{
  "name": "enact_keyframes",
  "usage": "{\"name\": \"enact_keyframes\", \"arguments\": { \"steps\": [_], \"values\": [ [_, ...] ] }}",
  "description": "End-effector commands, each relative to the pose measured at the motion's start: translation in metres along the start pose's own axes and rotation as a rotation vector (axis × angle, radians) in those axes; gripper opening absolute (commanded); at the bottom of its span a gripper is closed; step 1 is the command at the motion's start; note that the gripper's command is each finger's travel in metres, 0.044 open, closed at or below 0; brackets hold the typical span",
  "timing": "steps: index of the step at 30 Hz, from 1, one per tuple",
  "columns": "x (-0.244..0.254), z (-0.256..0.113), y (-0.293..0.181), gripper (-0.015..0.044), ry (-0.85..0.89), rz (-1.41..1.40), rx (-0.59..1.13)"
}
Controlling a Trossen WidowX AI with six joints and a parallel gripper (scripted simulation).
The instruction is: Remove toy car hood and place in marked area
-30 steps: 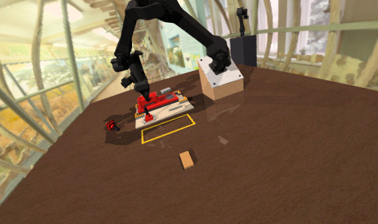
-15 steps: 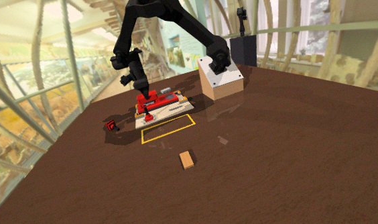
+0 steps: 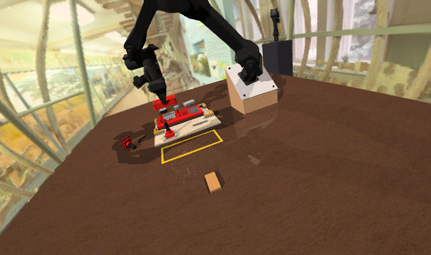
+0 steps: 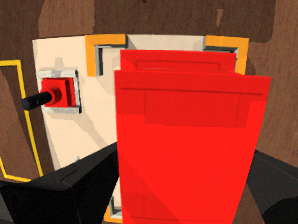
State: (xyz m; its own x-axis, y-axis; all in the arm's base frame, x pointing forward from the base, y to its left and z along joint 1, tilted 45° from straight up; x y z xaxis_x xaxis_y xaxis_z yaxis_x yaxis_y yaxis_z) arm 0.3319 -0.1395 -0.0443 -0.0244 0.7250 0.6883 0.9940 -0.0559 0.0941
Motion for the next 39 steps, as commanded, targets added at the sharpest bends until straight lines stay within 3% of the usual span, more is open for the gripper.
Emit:
{"name": "enact_keyframes", "arguments": {
  "steps": [1,39],
  "values": [
    [0.000,-0.012,0.002,0.0000,-0.007,-0.008,-0.002],
    [0.152,-0.013,0.011,0.0000,-0.016,0.000,-0.003]
  ]
}}
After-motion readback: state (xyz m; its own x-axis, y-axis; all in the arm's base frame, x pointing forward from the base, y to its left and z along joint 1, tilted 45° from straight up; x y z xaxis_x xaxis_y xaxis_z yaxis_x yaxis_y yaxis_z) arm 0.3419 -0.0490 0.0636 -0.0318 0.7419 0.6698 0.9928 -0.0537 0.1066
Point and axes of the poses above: the point midway between the two fingers, 35 mm back from their tips, its own z axis out along the fingers, its own x axis across the jaws, y = z × x, the point moved 2 cm from there along -z, back along the fingers, and after that the axes turned 6 degrees about -z, right-handed, at the moved point
